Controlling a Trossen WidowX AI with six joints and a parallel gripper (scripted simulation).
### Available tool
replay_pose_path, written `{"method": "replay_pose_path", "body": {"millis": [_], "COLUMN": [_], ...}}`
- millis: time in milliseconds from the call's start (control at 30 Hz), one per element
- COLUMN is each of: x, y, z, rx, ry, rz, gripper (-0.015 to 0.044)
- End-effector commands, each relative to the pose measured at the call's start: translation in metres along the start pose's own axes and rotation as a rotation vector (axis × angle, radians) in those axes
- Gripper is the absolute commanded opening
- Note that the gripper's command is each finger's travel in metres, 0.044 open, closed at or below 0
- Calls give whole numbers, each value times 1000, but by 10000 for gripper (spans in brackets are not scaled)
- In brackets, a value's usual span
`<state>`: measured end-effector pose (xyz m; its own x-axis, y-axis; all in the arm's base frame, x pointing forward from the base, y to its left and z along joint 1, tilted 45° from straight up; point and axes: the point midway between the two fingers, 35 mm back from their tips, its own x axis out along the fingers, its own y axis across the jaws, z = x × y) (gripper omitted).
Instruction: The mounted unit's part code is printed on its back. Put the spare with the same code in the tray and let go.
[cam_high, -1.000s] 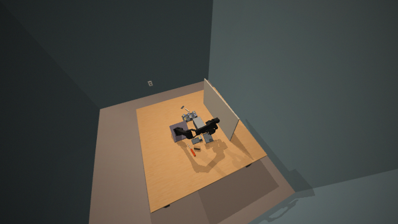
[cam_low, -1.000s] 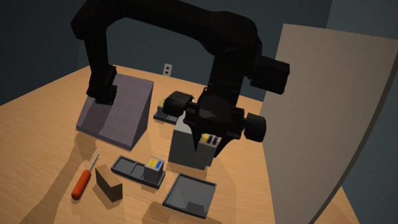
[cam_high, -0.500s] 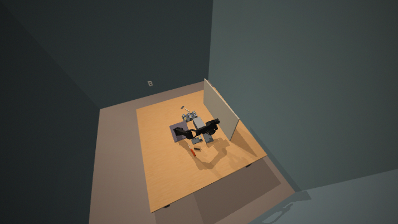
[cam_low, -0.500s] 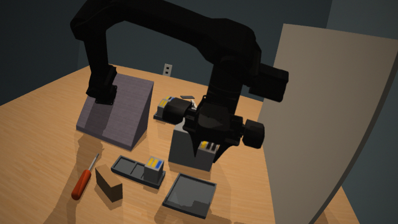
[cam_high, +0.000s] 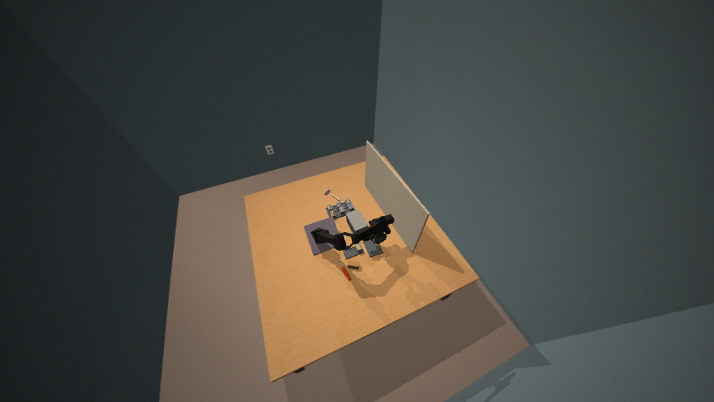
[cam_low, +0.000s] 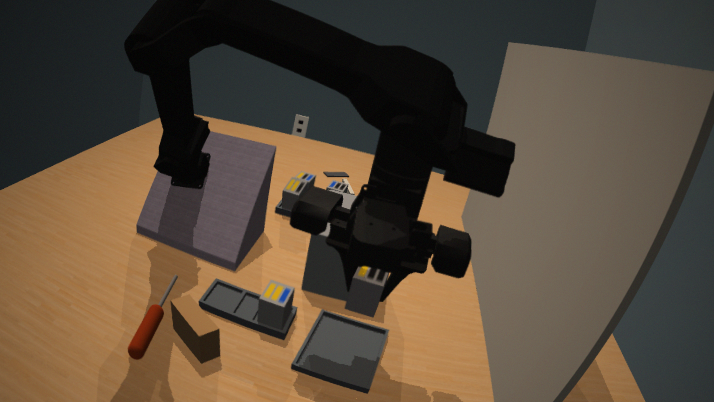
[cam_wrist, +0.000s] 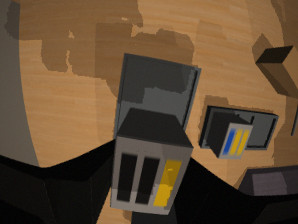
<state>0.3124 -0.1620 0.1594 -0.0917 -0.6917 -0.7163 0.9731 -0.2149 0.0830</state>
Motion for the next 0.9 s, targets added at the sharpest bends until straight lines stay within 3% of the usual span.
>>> {"method": "replay_pose_path", "body": {"millis": [0,867], "x": [5,28], "y": [0,0], "z": [0,0], "rx": [-5,-5], "ry": [1,0], "rz": [-2,-2], "gripper": [0,0]}}
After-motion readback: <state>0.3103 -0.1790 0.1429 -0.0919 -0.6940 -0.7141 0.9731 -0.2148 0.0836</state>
